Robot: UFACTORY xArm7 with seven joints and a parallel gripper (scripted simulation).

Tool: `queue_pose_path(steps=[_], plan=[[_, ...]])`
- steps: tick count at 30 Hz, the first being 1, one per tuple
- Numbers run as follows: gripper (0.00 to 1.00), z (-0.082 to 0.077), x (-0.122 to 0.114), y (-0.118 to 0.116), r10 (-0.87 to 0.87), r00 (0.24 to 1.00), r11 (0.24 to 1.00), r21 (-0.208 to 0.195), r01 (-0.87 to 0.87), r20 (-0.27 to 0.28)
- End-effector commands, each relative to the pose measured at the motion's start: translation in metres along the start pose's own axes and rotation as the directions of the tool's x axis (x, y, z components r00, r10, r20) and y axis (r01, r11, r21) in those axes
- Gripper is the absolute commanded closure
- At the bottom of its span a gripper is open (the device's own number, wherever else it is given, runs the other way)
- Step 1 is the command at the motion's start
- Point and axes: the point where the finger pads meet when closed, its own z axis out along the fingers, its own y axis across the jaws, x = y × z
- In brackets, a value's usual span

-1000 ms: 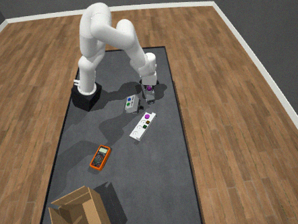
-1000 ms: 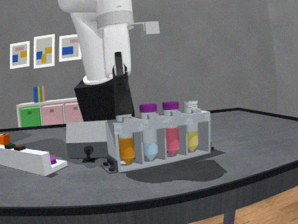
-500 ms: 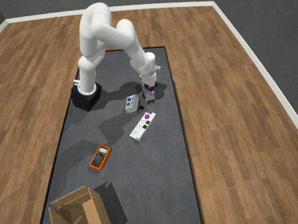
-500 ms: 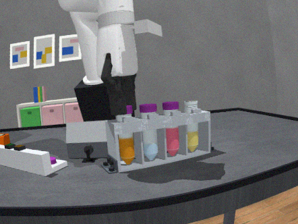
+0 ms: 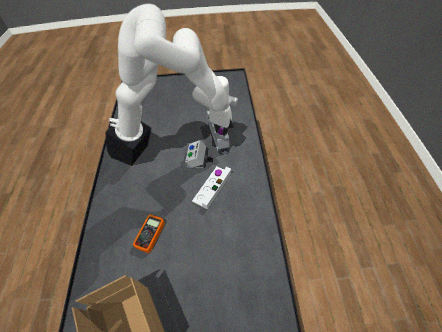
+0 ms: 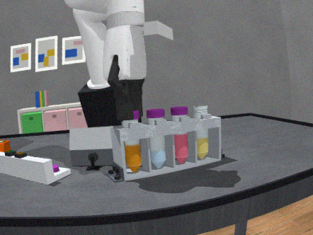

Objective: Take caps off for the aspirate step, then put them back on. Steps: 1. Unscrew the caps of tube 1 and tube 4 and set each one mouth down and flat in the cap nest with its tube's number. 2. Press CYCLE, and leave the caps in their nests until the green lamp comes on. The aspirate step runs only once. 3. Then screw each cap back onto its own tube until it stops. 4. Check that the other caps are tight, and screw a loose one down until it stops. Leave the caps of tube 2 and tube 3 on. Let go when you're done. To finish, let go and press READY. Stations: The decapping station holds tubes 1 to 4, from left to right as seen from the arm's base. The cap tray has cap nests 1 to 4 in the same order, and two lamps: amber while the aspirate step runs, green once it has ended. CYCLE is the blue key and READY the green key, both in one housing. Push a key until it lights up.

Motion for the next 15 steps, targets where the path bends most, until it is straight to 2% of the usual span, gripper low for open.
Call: queue_pose_path(steps=[1, 6, 14, 15], plan=[[1.00, -0.0010, 0.0014, 0.0014, -0.050, 0.999, 0.999, -0.006, 0.050, -0.002], [1.00, -0.0011, 0.0014, 0.0014, -0.295, 0.955, 0.955, -0.006, 0.295, 0.000], [1.00, -0.0014, 0.0013, 0.0014, -0.618, 0.786, 0.786, -0.008, 0.618, 0.003], [1.00, -0.0014, 0.0013, 0.0014, -0.618, 0.786, 0.786, -0.008, 0.618, 0.003]])
